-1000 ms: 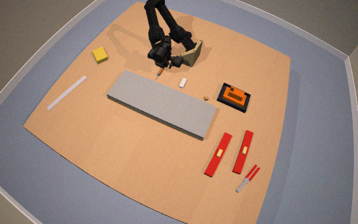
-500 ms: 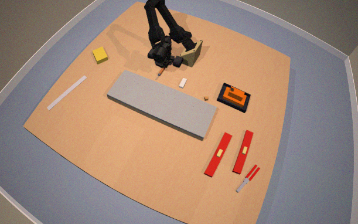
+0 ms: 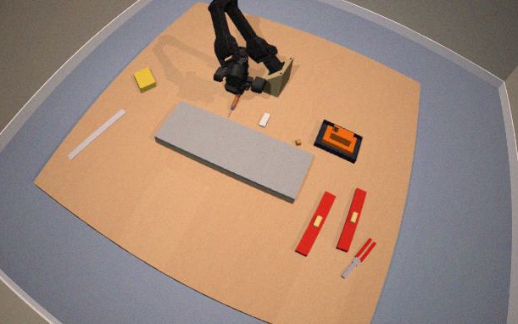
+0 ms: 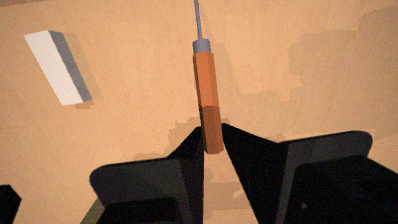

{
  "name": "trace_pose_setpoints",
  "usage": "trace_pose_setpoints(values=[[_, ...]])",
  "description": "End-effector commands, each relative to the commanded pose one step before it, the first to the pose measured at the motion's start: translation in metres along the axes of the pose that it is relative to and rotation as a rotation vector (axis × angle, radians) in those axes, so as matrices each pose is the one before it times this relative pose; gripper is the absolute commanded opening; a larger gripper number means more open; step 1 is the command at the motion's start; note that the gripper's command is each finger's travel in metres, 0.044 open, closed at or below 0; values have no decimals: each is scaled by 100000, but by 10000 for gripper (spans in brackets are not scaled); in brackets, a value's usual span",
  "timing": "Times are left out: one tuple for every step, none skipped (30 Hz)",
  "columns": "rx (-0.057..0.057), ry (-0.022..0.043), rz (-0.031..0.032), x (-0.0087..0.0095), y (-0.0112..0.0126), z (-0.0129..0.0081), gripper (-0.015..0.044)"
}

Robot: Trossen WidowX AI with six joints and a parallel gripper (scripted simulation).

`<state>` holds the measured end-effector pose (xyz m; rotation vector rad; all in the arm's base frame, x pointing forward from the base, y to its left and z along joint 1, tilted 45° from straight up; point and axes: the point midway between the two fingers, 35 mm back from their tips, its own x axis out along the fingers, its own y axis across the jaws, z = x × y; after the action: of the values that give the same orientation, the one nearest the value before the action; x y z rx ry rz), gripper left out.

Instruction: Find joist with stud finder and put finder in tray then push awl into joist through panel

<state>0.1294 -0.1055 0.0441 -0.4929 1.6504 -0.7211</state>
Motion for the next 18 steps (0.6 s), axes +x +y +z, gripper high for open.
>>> trace_pose_setpoints(values=[[452, -813, 1174, -1773, 181, 350, 0], [-35, 7, 109, -412, 35, 3, 0], [-30, 19, 82, -415, 31, -8, 0], [-25, 30, 55, -417, 27, -18, 0], [-20, 40, 27, -419, 22, -27, 0], [-14, 49, -1, -421, 17, -37, 0], [-8, 57, -29, -423, 12, -47, 0], [-1, 64, -58, -425, 6, -57, 0], [6, 71, -87, -426, 0, -66, 0], [13, 76, -116, -427, -6, -75, 0], [21, 80, -145, -428, -12, -84, 0], [29, 83, -175, -429, -19, -93, 0], [38, 85, -204, -429, -26, -102, 0], [47, 86, -234, -430, -33, -111, 0], [56, 85, -264, -430, -41, -119, 0], [66, 84, -293, -430, -49, -128, 0], [76, 82, -323, -430, -57, -136, 0], [87, 78, -353, -429, -65, -143, 0]])
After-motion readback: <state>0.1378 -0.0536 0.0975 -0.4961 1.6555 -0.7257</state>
